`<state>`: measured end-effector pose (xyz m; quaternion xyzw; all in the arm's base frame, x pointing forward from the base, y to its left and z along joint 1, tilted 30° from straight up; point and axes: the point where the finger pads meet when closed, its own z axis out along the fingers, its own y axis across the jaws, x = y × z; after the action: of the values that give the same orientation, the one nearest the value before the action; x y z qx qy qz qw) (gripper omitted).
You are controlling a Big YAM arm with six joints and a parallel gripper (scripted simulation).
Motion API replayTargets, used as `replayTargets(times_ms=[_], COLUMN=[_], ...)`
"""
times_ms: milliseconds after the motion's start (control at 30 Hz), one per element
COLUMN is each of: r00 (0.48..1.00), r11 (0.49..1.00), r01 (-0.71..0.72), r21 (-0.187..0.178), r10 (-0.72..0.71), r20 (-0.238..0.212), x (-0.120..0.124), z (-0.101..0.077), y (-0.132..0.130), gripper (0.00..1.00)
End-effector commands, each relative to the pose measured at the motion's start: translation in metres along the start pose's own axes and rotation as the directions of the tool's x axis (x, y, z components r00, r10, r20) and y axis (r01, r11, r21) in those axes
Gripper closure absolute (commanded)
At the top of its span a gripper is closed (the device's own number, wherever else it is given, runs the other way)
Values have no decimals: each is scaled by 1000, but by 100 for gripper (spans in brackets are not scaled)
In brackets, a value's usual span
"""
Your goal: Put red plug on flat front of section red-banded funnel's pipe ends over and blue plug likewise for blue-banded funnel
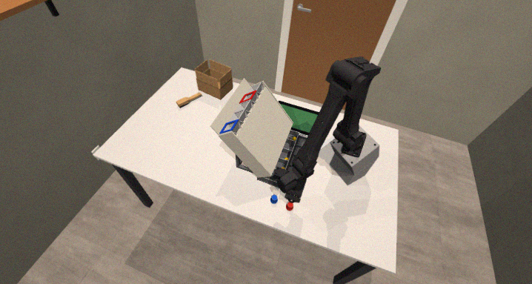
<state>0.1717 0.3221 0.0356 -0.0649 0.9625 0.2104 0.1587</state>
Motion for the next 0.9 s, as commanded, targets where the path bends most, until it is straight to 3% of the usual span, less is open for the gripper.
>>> replayTargets(times_ms=[0,700,867], r00=[1000,1000,1000], r11=[1000,1000,1000], r01=[0,-3,-2], r21=[-7,-7,-7], r10=[0,3,3], r20=[5,10,5], x=[-2,-1,-1], z=[4,7,36], y=[10,14,12], gripper=[13,13,13])
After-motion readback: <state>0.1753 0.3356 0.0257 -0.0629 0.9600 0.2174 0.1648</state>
